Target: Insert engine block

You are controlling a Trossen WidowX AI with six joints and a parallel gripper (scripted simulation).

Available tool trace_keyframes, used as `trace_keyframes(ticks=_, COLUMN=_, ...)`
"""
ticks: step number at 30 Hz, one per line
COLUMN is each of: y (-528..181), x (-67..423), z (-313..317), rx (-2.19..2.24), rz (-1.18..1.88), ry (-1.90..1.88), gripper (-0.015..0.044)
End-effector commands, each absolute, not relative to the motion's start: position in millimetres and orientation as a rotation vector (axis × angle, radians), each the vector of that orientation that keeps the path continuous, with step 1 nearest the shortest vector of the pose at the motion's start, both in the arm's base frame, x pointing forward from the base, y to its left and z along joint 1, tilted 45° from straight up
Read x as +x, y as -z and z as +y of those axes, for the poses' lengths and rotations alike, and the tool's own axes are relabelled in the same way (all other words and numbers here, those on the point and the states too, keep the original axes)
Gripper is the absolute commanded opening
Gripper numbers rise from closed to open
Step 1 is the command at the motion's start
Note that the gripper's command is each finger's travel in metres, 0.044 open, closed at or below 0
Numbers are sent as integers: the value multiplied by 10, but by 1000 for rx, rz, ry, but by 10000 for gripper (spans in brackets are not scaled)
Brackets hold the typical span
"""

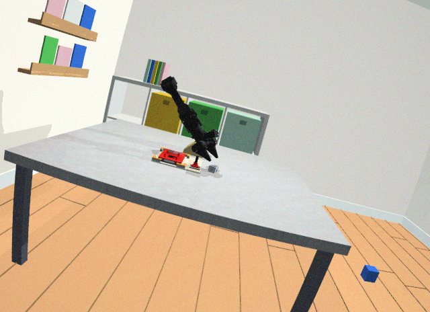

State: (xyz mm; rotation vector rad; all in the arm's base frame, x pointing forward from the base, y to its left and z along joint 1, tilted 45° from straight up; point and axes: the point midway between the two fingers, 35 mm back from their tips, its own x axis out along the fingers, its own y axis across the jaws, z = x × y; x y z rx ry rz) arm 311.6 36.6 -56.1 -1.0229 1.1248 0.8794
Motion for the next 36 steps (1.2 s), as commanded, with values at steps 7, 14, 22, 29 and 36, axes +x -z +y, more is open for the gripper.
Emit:
trace_keyframes(ticks=7, y=602, x=3142, z=446, rx=-851, rz=1327, ry=-683, gripper=440)
trace_keyframes(ticks=14, y=630, x=3150, z=538, rx=-714, rz=1450, ry=-492, gripper=440)
trace_keyframes(ticks=22, y=630, x=3151, z=596, rx=-599, rz=1567, ry=-231, gripper=440)
trace_keyframes(ticks=29, y=603, x=3154, z=647, rx=-520, rz=1619, ry=23, gripper=440)
trace_keyframes(ticks=36, y=553, x=3165, z=708, rx=-457, rz=1613, ry=284, gripper=440)
